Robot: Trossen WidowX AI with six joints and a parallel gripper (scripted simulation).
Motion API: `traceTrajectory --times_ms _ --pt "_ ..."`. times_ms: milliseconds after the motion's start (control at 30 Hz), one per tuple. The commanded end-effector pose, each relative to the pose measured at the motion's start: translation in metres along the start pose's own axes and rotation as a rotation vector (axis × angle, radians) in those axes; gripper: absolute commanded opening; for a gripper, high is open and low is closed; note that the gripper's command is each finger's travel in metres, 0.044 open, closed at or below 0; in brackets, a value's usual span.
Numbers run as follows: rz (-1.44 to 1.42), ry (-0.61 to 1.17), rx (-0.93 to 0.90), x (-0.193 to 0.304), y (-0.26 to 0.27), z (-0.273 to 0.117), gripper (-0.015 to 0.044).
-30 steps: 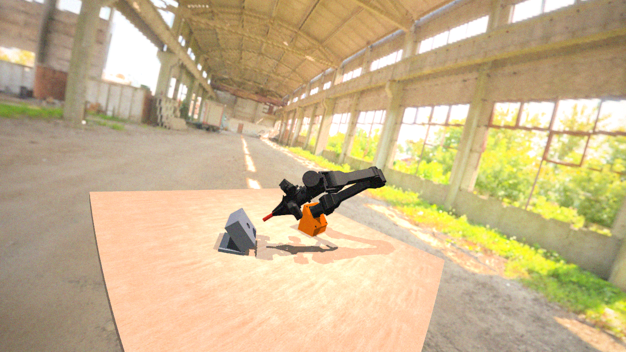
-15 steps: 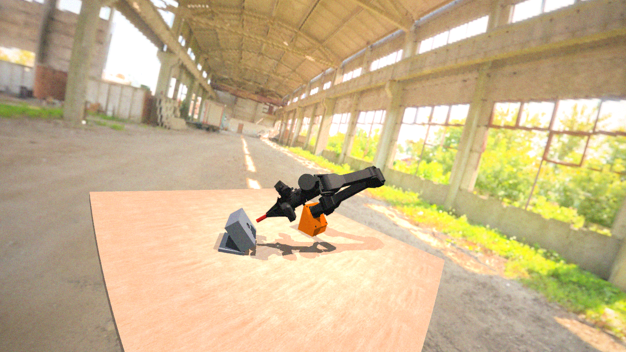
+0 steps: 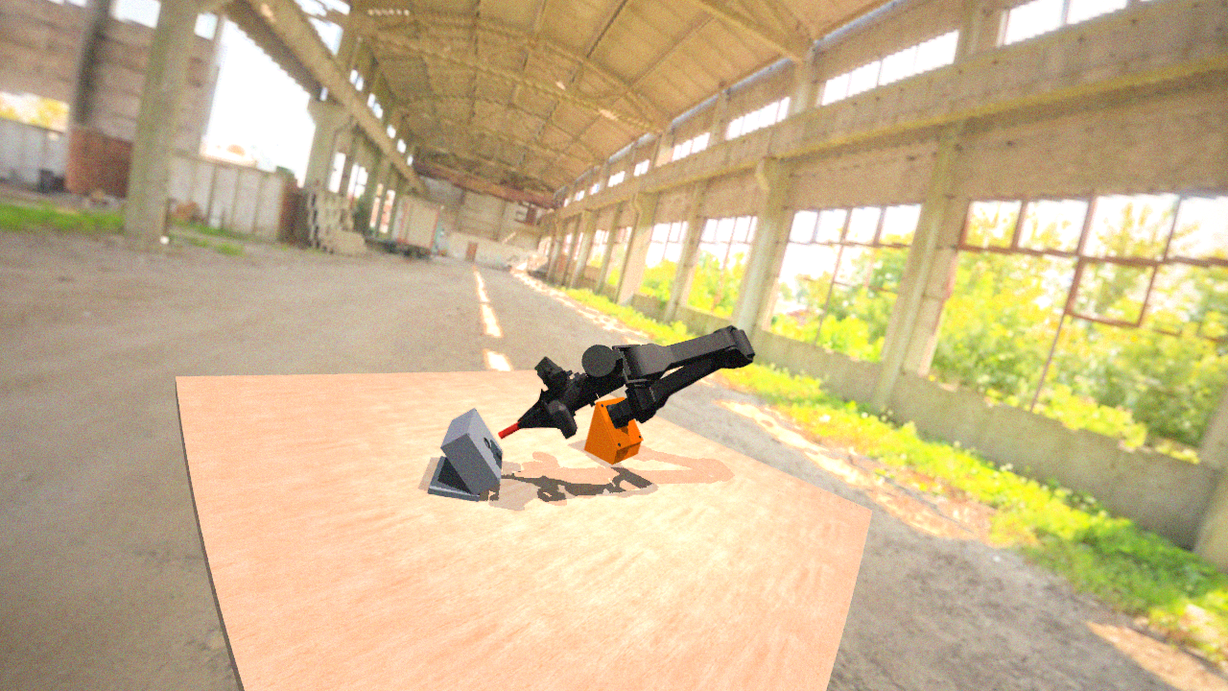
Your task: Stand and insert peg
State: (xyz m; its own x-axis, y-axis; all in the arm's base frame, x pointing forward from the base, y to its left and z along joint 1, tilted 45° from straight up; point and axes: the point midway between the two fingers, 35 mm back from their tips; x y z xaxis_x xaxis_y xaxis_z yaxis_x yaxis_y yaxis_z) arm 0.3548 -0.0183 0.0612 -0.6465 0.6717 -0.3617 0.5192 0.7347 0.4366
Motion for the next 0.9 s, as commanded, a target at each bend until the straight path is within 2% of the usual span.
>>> traceTrajectory --times_ms 0,433,867 --pt "0.004 0.000 0.007 0.001 -0.001 0.004 0.0000" --pt "0.002 -0.001 0.006 0.002 -0.002 0.023 0.0000" --pt "-0.005 0.000 0.001 0.001 0.000 0.019 0.0000"
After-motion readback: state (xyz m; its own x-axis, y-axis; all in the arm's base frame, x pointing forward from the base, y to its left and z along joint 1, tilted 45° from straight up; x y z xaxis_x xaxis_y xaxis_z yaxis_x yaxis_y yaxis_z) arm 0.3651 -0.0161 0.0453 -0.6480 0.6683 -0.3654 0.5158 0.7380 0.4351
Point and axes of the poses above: the point midway between the two fingers, 35 mm back from their tips, its own z axis out along the fingers, its own y axis across the jaws, x = y × z, and after that the axes turned 14 degrees about -z, right-handed
